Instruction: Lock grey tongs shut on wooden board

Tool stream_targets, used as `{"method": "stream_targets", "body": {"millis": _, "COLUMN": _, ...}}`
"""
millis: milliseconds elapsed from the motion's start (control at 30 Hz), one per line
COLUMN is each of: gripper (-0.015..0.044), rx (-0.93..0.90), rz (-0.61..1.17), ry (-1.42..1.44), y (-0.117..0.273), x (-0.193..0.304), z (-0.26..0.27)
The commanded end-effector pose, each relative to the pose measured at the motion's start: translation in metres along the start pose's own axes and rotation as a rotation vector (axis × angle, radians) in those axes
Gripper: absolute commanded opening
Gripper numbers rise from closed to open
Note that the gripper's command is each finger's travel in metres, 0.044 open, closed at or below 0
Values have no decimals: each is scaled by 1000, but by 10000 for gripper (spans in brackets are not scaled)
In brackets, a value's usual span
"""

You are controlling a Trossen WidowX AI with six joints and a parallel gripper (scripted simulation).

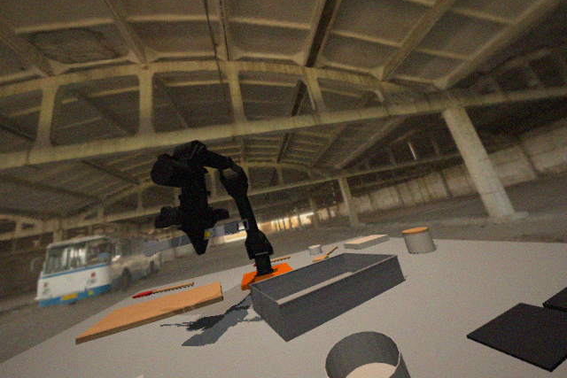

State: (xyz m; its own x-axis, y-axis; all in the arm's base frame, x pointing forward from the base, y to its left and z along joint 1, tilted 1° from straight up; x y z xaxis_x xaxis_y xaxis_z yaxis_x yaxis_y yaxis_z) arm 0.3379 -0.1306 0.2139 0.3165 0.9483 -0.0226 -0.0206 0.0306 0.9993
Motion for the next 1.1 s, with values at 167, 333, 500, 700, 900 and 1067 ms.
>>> {"method": "stream_targets", "body": {"millis": 167, "gripper": -150, "rx": -12, "rz": -1, "ry": 55, "y": 4, "x": -42, "z": -8}}
{"method": "stream_targets", "body": {"millis": 333, "gripper": -150, "rx": -12, "rz": -1, "ry": 64, "y": 4, "x": -50, "z": -10}}
{"method": "stream_targets", "body": {"millis": 500, "gripper": -150, "rx": -12, "rz": -5, "ry": 96, "y": 3, "x": -75, "z": -18}}
{"method": "stream_targets", "body": {"millis": 700, "gripper": -150, "rx": -10, "rz": -7, "ry": 139, "y": 3, "x": -109, "z": -31}}
{"method": "stream_targets", "body": {"millis": 900, "gripper": -150, "rx": -8, "rz": -10, "ry": 185, "y": 3, "x": -141, "z": -48}}
{"method": "stream_targets", "body": {"millis": 1067, "gripper": -150, "rx": -6, "rz": -13, "ry": 223, "y": 4, "x": -166, "z": -64}}
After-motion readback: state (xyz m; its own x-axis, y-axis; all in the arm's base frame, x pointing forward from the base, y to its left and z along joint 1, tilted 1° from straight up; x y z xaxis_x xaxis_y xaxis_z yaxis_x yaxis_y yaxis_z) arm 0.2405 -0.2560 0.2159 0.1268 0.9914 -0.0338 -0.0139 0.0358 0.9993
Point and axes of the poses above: the point midway between the two fingers, 35 mm back from their tips, its own y axis back along the fingers, its own z axis across the jaws, x = y × z, the point moved 3 cm from there along y, back along the fingers, and after that the axes turned 9 degrees about y, right-handed, at the moved point
